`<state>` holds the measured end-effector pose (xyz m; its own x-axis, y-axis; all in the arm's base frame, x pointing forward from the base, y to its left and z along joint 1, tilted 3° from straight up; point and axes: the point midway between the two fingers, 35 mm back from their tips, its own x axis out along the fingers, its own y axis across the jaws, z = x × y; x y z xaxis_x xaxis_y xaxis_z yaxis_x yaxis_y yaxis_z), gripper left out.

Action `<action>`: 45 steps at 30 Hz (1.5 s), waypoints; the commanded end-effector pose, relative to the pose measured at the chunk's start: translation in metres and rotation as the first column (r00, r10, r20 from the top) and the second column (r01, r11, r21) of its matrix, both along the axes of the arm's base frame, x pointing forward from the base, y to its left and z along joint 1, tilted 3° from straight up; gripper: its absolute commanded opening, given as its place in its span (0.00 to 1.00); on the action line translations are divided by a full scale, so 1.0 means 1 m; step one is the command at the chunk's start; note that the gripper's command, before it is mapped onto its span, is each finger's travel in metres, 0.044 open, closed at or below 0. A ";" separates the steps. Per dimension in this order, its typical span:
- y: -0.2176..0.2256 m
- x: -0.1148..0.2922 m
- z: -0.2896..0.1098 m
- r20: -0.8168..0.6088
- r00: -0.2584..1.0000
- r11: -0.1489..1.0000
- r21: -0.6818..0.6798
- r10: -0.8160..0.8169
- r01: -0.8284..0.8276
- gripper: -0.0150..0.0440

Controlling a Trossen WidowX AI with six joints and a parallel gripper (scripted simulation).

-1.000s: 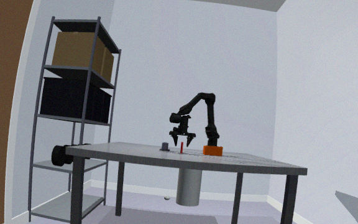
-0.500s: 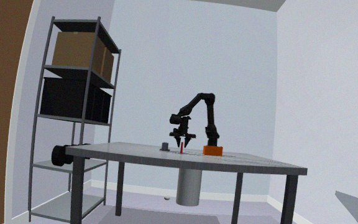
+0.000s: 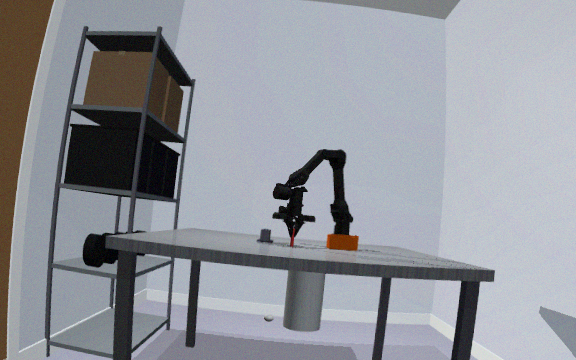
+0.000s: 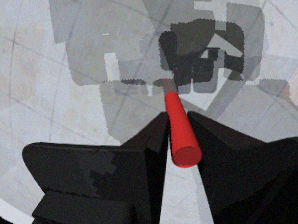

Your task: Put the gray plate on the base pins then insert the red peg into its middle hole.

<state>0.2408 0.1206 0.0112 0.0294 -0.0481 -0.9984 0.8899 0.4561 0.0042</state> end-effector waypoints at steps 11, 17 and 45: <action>0.004 0.003 0.034 -0.001 1.000 1.000 0.003 0.005 -0.005 0.25; 0.006 0.004 0.052 -0.001 1.000 1.000 0.004 0.005 -0.005 0.25; -0.026 0.038 0.077 0.003 1.000 1.000 0.002 -0.006 0.006 0.25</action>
